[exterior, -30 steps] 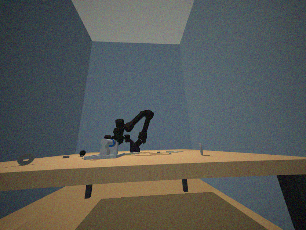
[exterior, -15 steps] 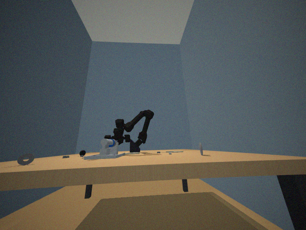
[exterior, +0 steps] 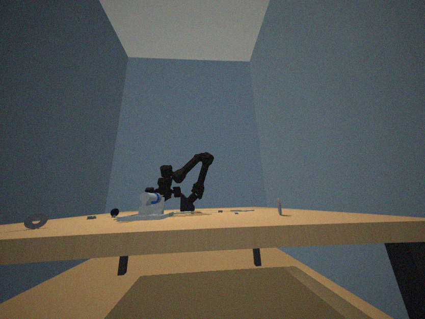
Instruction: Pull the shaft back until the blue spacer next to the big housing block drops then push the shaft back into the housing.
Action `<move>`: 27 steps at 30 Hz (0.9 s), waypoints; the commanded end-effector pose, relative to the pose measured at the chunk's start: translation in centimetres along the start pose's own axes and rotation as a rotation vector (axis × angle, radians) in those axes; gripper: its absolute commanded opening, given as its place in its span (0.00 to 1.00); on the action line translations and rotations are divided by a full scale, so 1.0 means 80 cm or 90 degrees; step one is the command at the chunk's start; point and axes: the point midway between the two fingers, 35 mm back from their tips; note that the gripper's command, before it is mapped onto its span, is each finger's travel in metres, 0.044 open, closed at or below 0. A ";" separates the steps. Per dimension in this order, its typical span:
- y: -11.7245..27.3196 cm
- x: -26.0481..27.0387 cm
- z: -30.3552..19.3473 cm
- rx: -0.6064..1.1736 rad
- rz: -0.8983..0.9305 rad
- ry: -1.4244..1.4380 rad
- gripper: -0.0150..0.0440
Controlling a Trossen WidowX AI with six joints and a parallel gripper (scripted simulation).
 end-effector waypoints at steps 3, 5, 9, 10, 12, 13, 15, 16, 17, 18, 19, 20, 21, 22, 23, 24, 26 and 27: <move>0.001 0.001 -0.002 0.001 0.002 0.001 0.25; 0.001 0.001 -0.002 0.001 0.002 0.001 0.25; 0.002 0.000 -0.003 0.001 0.002 0.001 0.25; 0.002 0.000 -0.003 0.001 0.002 0.001 0.25; 0.002 0.000 -0.003 0.001 0.002 0.001 0.25; 0.002 0.000 -0.003 0.001 0.002 0.001 0.25; 0.002 0.000 -0.003 0.001 0.002 0.001 0.25; 0.002 0.000 -0.003 0.001 0.002 0.001 0.25; 0.002 0.000 -0.003 0.001 0.002 0.001 0.25; 0.003 0.000 -0.004 0.001 0.002 0.001 0.25; 0.003 0.000 -0.004 0.001 0.002 0.001 0.25; 0.003 0.000 -0.004 0.001 0.002 0.001 0.25; 0.003 0.000 -0.004 0.001 0.002 0.001 0.25; 0.003 0.000 -0.004 0.001 0.002 0.001 0.25; 0.003 0.000 -0.004 0.001 0.002 0.001 0.25; 0.003 0.000 -0.004 0.001 0.002 0.001 0.25; 0.003 0.000 -0.004 0.001 0.002 0.001 0.25; 0.003 0.000 -0.004 0.001 0.002 0.001 0.25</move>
Point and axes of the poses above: the point midway between the two fingers, 35 mm back from their tips, its own y axis back along the fingers, its own x axis across the jaws, z = x × y, and after that the axes turned 9 degrees about -y, right-handed
